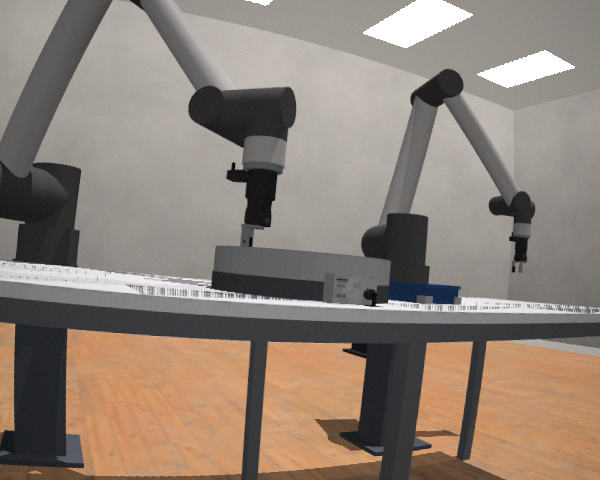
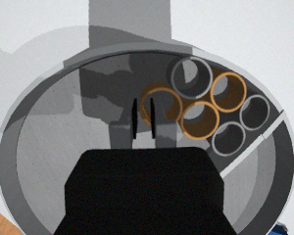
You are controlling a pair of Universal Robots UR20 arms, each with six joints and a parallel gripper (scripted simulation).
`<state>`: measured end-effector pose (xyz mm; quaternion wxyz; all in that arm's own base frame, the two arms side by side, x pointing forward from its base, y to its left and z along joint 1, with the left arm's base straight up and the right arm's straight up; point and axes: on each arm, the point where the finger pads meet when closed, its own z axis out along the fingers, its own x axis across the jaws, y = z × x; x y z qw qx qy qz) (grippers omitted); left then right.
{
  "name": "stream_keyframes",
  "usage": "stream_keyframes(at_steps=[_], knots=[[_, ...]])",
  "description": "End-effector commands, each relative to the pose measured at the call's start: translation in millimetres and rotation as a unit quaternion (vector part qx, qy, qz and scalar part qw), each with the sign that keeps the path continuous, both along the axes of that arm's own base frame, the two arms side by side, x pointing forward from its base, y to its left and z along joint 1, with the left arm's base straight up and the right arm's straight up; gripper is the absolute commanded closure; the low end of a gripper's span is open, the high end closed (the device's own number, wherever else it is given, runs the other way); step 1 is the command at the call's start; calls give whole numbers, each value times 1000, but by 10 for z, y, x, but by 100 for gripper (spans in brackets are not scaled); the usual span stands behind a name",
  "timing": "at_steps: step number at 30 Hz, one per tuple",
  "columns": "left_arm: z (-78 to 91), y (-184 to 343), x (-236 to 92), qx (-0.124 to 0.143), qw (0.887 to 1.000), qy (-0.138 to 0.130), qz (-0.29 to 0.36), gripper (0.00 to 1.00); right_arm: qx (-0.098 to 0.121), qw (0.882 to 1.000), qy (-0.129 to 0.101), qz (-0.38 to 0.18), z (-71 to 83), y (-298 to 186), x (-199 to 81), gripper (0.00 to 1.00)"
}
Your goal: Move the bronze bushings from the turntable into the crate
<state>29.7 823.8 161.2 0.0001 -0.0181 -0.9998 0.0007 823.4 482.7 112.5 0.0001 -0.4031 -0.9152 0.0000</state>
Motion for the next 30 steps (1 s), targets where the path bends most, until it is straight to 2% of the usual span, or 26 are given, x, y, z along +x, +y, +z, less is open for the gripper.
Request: stream_keyframes(at_steps=[1, 19, 30], knots=[[7, 6, 1, 1, 1000, 0, 0, 0, 0, 1000, 0, 0, 0, 3, 4, 64], [7, 6, 1, 1, 1000, 0, 0, 0, 0, 1000, 0, 0, -219, 3, 4, 64], [7, 6, 1, 1, 1000, 0, 0, 0, 0, 1000, 0, 0, -232, 3, 4, 64]])
